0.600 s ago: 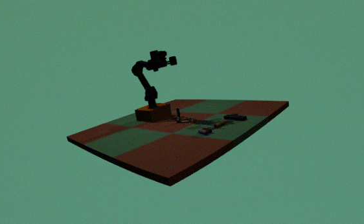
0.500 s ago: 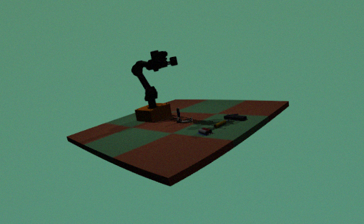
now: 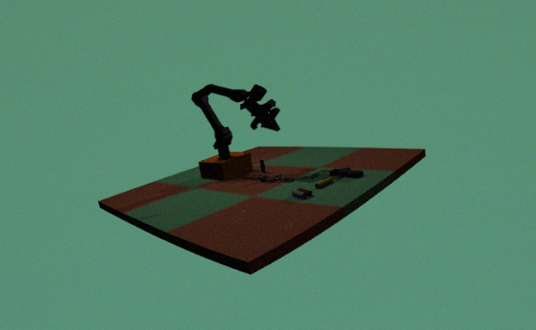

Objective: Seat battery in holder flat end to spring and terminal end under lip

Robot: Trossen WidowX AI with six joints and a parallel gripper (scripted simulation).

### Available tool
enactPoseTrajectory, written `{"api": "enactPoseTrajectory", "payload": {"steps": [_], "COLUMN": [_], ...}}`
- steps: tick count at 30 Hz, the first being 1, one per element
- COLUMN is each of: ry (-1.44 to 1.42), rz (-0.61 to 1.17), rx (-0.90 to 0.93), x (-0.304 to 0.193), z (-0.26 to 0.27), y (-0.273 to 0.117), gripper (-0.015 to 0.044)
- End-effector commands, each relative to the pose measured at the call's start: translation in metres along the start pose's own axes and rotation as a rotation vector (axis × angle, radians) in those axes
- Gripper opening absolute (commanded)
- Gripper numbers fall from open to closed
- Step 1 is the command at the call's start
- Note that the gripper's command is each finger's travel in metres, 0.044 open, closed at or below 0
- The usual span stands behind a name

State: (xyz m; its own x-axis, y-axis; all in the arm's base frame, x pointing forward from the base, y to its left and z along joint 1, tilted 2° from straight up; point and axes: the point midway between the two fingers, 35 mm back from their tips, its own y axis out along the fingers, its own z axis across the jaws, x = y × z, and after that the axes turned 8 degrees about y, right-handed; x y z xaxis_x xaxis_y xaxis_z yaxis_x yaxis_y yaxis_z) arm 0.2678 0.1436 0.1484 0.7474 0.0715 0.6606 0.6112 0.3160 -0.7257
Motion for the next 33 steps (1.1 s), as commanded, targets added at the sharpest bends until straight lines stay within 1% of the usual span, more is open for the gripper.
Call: {"api": "enactPoseTrajectory", "payload": {"steps": [1, 6, 8, 19, 28, 33], "ry": [-0.091, -0.221, -0.252, -0.254, -0.254, -0.254], "rz": [0.351, 0.666, 0.724, 0.728, 0.729, 0.729], "rx": [-0.026, -0.115, -0.141, -0.144, -0.144, -0.144], "x": [-0.076, -0.143, -0.154, -0.156, -0.203, -0.207], "z": [0.025, 0.032, 0.032, 0.032, 0.016, 0.014], "y": [0.005, -0.015, -0.021, -0.021, 0.034, 0.037], "gripper": [0.0, 0.0, 0.0, 0.0, 0.0, 0.0]}}
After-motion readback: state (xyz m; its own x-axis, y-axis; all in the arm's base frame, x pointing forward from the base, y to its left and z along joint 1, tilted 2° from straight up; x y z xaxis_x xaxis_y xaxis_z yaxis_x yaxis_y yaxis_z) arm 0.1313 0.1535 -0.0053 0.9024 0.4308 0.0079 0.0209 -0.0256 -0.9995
